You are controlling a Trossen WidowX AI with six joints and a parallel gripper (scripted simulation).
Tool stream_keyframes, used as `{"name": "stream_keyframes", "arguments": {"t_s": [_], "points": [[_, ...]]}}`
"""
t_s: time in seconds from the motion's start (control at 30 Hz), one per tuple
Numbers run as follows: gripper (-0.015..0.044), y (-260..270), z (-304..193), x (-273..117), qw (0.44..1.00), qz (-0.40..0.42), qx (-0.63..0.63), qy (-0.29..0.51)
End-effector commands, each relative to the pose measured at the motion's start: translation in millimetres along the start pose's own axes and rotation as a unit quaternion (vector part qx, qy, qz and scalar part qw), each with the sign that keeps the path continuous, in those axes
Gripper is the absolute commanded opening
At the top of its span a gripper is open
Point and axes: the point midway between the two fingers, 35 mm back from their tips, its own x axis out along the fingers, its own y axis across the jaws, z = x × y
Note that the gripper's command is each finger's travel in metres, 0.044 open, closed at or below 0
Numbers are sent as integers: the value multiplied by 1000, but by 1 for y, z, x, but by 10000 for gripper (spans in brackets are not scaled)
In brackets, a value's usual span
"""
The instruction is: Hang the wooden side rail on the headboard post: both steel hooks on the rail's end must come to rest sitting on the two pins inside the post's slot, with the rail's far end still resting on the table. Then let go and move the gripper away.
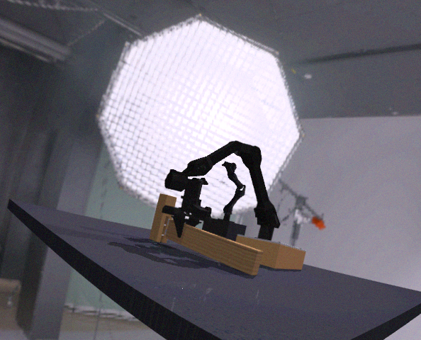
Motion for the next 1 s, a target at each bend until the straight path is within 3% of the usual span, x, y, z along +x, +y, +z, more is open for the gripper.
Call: {"name": "stream_keyframes", "arguments": {"t_s": [0.0,0.97], "points": [[0,-4,-2,-5,1000,-7,-3,4],[0,-6,-5,-4,1000,-7,-3,4]]}}
